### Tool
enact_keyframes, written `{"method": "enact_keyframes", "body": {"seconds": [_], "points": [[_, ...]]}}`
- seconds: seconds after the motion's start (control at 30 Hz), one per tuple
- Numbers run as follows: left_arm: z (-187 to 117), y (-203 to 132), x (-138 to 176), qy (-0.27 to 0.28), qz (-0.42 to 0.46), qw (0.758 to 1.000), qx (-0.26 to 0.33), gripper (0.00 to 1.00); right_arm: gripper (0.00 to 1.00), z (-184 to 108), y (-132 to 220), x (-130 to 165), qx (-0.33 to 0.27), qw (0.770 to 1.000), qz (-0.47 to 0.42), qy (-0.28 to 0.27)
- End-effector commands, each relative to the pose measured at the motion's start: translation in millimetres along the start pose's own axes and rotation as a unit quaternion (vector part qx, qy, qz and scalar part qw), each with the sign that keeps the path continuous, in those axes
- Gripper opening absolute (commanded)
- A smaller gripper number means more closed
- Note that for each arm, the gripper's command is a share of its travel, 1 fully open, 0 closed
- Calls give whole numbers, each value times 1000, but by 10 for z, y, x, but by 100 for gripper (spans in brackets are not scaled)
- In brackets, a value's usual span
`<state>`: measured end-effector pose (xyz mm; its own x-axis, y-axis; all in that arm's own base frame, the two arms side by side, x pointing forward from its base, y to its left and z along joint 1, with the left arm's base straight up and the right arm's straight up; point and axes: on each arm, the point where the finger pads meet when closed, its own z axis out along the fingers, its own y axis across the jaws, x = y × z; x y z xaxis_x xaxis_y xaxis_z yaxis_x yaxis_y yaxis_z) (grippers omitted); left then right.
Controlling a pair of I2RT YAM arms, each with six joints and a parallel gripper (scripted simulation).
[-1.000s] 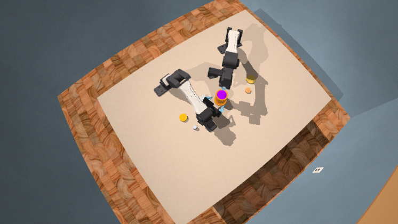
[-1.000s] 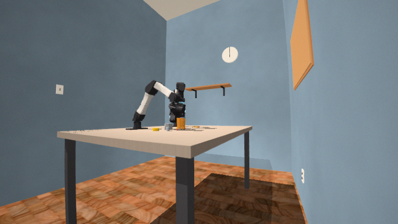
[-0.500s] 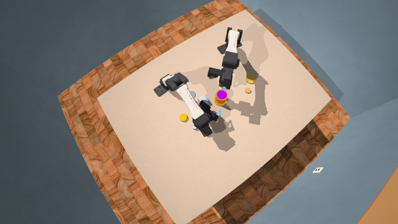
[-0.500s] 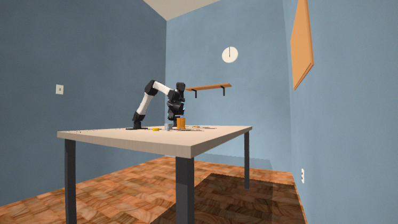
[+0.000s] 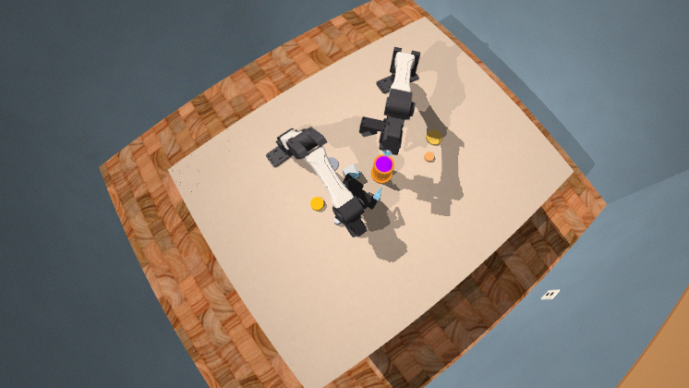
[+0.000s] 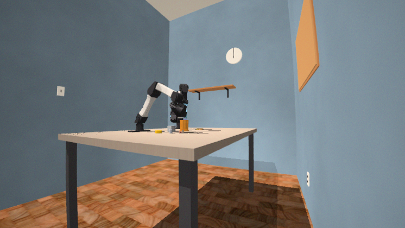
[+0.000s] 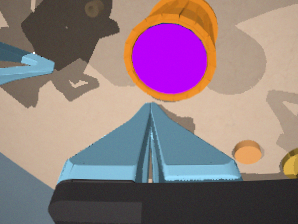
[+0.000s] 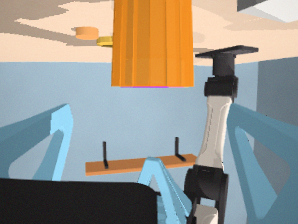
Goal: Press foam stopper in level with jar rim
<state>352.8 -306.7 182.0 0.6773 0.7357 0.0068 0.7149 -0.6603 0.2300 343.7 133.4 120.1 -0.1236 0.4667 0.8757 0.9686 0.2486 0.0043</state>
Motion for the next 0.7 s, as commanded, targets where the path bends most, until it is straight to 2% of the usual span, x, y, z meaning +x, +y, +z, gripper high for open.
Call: {"method": "enact_keyframes", "body": {"seconds": [0.0, 0.03, 0.2, 0.27, 0.37, 0.43, 0.6, 0.67], "points": [[33, -38, 35, 1, -5, 1000, 8, 0, 98, 6, -90, 24, 9, 1000, 6, 1], [-92, -16, 127, 7, -20, 1000, -13, 0, 98, -41, -87, 115, 2, 1000, -13, -7], [-153, 99, 226, 9, -69, 996, -49, 0, 98, -8, -12, 18, -5, 995, -92, -46], [-153, 99, 226, 9, -69, 996, -49, 0, 98, -8, -12, 18, -5, 995, -92, -46], [-210, 150, 332, 10, -113, 991, -75, 0, 98, -152, 36, -76, -28, 987, -136, -79], [-288, 194, 453, 10, -155, 983, -102, 0, 98, -92, 56, -45, -22, 975, -193, -107], [-483, 248, 741, 5, -255, 953, -165, 0, 98, -226, 149, -85, -36, 938, -297, -177], [-676, 304, 869, 1, -290, 935, -203, 0, 98, -297, 189, -75, -43, 919, -334, -204]]}}
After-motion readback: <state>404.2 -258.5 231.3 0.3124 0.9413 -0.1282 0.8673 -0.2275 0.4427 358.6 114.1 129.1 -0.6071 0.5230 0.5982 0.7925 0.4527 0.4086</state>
